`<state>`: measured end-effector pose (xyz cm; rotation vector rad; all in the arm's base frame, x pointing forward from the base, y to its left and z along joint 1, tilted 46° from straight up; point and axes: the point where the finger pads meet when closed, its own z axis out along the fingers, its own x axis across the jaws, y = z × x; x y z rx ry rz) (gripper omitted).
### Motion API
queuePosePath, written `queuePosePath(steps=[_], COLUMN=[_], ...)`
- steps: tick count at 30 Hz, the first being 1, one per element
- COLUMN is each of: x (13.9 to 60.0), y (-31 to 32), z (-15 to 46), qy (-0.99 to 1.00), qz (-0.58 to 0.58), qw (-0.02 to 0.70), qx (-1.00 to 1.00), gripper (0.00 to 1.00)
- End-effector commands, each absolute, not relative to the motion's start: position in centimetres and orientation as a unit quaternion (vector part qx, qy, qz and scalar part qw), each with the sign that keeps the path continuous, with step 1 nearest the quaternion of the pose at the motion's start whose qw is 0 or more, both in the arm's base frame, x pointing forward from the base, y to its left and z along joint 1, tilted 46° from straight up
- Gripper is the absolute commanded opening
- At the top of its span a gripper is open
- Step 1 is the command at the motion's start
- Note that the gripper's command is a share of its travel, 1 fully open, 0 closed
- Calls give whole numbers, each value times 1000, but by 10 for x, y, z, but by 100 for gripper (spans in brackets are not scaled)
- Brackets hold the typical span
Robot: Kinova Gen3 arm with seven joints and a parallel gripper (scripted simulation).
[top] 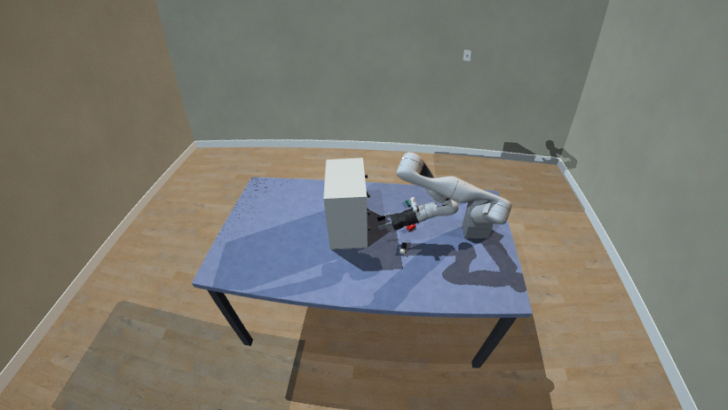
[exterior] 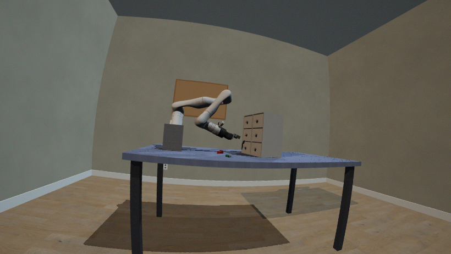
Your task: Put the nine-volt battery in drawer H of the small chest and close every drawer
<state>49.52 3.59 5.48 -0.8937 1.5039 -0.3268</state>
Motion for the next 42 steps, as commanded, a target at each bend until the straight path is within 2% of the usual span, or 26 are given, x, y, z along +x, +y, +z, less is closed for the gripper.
queuePosePath(steps=[1,42], x=[496,488], y=[35,25], z=[56,62], qy=[654,664], qz=[-145,-102], qw=[629,599], qx=[-394,-435], gripper=[100,100])
